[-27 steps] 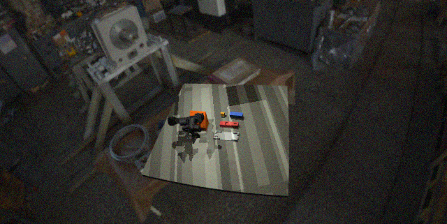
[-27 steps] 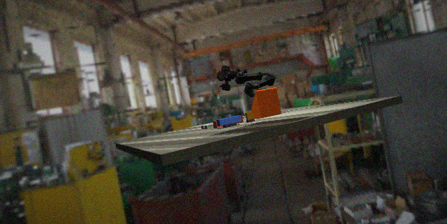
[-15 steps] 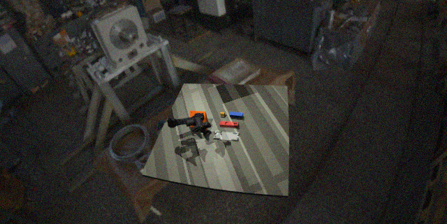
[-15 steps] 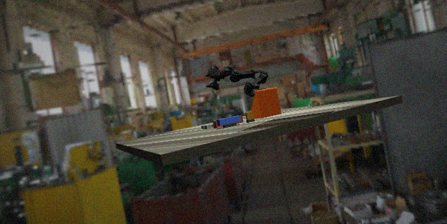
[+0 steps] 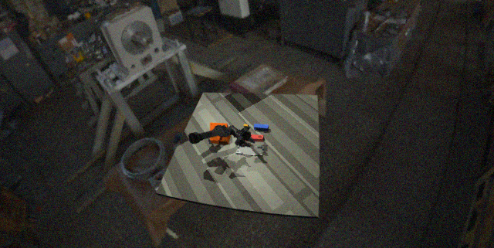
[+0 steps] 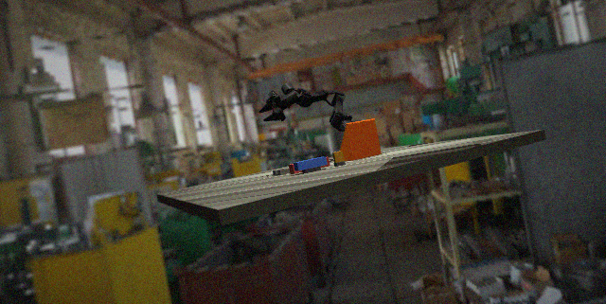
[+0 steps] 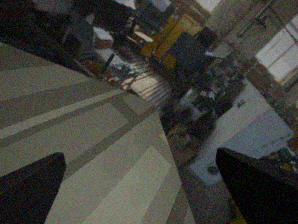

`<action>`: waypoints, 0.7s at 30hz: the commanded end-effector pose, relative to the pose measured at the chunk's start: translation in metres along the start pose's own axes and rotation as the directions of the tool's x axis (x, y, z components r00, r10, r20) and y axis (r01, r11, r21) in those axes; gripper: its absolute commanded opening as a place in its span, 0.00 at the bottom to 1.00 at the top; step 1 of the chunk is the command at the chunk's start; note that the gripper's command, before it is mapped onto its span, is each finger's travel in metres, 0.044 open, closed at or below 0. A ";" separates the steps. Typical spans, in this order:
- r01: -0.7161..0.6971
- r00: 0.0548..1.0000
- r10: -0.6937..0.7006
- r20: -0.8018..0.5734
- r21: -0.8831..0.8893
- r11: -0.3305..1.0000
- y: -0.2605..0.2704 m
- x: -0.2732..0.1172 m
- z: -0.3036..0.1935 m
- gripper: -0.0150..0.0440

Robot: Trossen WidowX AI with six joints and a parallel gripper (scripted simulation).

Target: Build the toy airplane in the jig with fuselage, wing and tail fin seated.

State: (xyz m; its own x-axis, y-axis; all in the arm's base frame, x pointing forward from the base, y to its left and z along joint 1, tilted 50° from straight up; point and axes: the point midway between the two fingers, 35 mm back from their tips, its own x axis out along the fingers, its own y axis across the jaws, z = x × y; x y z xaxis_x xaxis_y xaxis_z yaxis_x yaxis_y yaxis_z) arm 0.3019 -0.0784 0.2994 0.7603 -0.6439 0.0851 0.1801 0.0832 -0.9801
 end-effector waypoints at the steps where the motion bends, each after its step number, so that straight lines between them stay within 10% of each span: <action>1: -0.271 0.962 0.272 0.008 0.126 0.954 0.072 0.010 0.029 1.00; 11: -0.552 0.770 0.615 -0.168 0.306 0.776 0.185 -0.009 0.037 1.00; 21: -0.527 0.480 0.693 -0.537 0.456 0.718 0.268 -0.061 0.004 1.00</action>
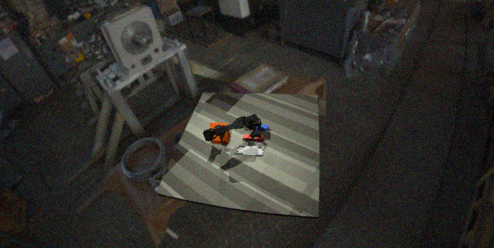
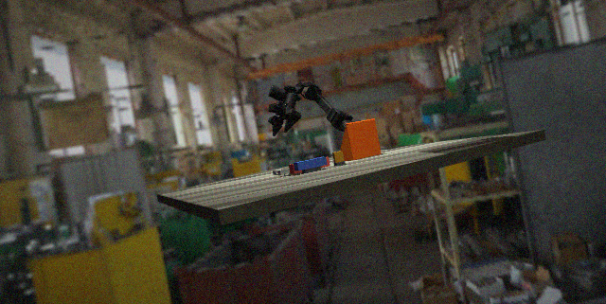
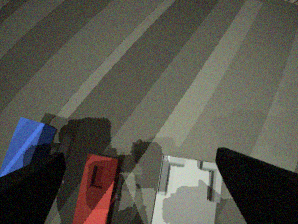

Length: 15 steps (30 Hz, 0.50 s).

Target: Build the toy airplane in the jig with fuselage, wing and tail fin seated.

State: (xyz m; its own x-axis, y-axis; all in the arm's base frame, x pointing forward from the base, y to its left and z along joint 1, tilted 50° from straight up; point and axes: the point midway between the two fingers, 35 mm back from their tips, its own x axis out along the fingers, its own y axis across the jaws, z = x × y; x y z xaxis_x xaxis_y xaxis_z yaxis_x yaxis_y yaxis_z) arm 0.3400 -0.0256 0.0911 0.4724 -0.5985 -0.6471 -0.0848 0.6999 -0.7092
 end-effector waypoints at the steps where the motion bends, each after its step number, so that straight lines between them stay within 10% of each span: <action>1: 0.013 0.925 0.036 -0.378 0.127 0.992 0.059 0.015 -0.049 1.00; 15: 0.153 0.824 -0.050 -0.565 0.136 0.979 0.075 0.012 -0.079 1.00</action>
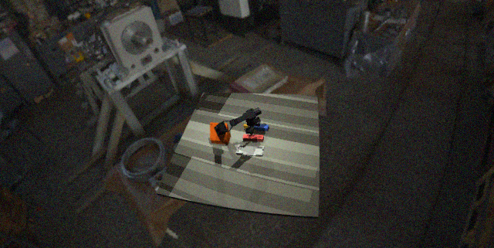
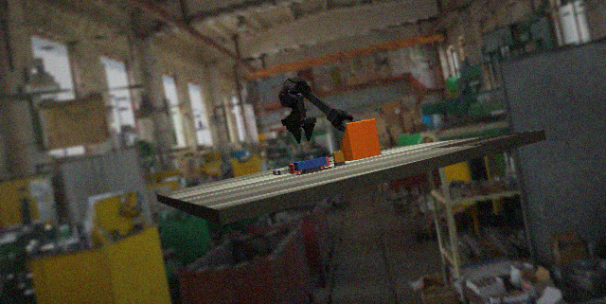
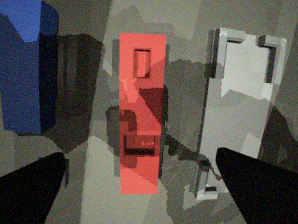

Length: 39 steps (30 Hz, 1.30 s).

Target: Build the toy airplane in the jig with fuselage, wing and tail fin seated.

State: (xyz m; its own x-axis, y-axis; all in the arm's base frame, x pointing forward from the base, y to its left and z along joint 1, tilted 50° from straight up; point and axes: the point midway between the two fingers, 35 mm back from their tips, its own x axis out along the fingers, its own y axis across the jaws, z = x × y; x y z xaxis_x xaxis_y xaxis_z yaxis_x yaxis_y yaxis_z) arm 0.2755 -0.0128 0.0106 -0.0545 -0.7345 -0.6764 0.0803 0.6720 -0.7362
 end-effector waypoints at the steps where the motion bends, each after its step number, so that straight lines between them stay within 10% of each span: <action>1: 0.030 0.999 -0.029 -0.045 0.030 0.999 0.002 0.000 -0.005 1.00; 39: 0.033 0.998 -0.031 -0.045 0.031 0.999 -0.001 0.099 -0.009 1.00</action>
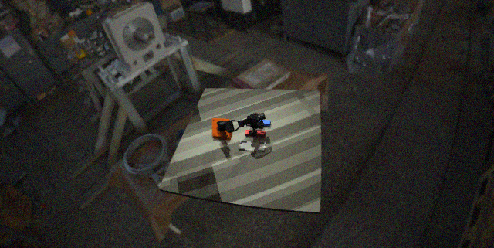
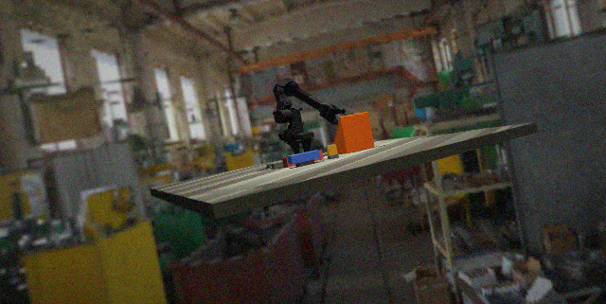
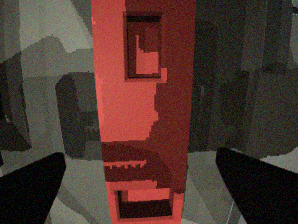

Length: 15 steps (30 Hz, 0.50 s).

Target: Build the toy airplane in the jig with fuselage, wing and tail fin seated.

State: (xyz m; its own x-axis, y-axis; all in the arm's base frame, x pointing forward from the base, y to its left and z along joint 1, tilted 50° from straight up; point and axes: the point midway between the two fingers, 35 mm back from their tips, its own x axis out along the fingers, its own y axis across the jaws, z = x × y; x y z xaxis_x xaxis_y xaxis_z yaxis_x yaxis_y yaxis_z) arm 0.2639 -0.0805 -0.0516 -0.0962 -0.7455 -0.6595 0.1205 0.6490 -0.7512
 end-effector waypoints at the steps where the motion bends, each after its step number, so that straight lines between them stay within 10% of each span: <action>1: 0.009 1.000 -0.009 -0.005 -0.011 1.000 -0.001 0.008 -0.003 1.00; 15: 0.013 1.000 -0.013 -0.005 -0.012 1.000 -0.002 0.024 -0.004 0.91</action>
State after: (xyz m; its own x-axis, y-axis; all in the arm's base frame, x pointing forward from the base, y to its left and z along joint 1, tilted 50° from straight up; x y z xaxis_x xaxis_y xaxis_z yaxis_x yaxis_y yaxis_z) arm 0.2599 -0.0972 -0.0648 -0.0995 -0.7488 -0.6553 0.1183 0.6450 -0.7549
